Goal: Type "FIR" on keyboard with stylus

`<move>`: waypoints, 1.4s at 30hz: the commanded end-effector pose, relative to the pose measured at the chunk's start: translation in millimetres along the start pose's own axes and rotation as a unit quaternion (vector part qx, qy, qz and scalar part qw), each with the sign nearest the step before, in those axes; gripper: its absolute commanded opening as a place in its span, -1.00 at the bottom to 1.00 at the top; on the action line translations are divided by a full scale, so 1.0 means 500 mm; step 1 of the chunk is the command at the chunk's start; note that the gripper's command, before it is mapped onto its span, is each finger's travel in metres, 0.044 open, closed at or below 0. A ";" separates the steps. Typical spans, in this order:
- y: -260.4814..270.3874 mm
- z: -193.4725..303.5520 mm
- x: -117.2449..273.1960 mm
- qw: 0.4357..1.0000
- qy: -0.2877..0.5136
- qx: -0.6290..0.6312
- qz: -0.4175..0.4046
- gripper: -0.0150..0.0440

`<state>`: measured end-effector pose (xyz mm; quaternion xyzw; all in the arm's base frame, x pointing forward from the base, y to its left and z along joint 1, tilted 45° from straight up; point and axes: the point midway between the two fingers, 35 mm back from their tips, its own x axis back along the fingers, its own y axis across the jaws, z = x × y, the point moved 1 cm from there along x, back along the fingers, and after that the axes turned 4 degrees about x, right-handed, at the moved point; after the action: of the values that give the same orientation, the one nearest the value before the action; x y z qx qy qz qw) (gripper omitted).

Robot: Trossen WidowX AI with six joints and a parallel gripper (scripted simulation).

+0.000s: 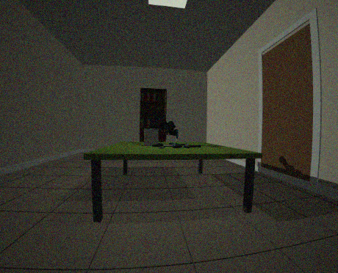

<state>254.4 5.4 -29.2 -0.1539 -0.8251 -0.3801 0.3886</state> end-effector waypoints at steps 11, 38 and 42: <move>-0.005 0.048 -0.021 1.000 0.001 -0.003 0.005 -0.49; -0.006 0.066 -0.033 1.000 0.002 -0.003 0.005 -0.22; -0.006 0.069 -0.035 1.000 0.002 -0.003 0.005 -0.22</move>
<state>246.8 30.0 -56.3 -0.1546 -0.8230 -0.3804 0.3926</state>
